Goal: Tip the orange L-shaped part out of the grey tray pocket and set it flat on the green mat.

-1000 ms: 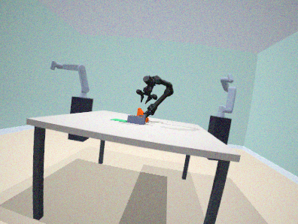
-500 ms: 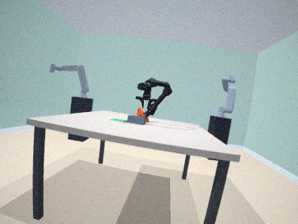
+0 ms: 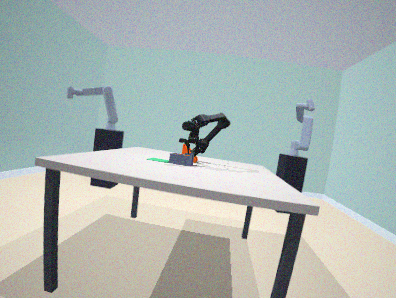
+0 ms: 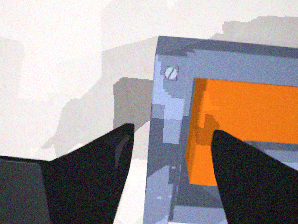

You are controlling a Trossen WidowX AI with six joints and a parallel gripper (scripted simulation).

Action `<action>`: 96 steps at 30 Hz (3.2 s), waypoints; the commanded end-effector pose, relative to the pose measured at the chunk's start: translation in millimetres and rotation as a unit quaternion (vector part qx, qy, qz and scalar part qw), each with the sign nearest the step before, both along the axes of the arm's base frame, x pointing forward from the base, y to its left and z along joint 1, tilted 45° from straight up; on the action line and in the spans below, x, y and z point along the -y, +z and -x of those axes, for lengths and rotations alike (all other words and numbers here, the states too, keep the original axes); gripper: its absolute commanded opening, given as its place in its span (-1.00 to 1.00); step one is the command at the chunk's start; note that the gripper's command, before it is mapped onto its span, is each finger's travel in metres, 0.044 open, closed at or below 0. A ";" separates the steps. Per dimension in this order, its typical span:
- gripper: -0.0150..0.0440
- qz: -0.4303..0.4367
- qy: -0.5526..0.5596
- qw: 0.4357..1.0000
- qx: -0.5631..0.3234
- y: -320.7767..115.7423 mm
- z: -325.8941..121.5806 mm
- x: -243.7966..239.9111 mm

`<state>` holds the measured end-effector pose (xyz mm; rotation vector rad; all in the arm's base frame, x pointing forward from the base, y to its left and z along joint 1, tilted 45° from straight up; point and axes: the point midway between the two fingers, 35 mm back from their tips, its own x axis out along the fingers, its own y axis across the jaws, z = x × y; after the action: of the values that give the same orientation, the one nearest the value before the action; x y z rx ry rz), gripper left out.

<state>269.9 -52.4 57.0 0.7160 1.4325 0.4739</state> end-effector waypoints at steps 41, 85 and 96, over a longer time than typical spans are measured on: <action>0.12 -0.004 0.000 1.000 0.002 -24.0 -3.8 -26.2; 0.12 -0.001 -0.009 1.000 -0.003 49.9 8.2 47.4; 0.46 0.010 0.067 0.995 0.068 43.8 7.3 55.2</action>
<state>261.7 -101.7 105.2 0.6595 1.3989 0.5257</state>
